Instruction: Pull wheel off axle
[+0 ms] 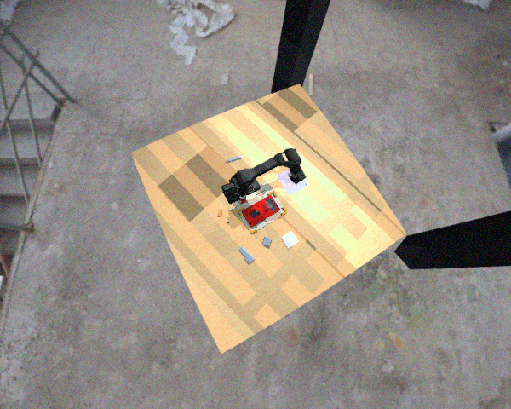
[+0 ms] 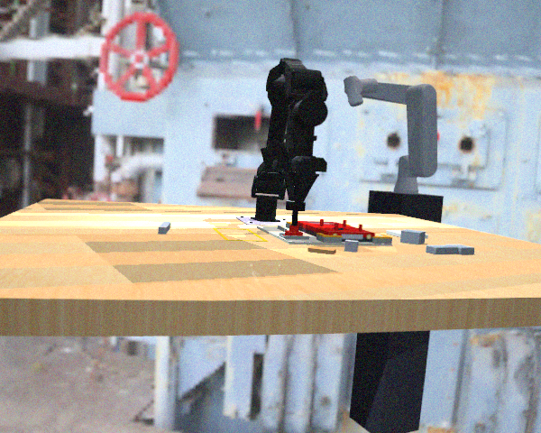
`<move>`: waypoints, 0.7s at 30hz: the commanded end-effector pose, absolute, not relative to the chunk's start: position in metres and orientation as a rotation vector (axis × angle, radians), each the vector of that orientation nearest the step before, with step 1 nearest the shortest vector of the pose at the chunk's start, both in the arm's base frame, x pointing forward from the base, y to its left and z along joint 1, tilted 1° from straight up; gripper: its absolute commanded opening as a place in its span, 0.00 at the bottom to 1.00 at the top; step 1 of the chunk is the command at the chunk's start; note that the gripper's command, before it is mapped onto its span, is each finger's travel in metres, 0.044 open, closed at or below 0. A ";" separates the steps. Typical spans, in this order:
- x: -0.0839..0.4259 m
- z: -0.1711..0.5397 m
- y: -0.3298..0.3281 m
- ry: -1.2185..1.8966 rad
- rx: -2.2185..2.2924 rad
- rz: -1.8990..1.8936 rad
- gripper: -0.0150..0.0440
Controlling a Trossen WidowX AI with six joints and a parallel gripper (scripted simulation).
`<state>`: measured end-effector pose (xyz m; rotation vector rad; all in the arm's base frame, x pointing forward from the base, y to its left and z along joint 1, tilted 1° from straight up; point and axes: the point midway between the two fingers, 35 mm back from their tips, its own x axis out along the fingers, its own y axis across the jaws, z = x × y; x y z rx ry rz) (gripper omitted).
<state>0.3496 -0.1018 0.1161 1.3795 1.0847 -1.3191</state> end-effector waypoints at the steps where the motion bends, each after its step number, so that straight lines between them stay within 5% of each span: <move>1: 0.349 0.118 -0.101 1.087 1.382 -1.317 0.25; 21: 0.348 0.153 -0.103 1.087 1.383 -1.316 0.25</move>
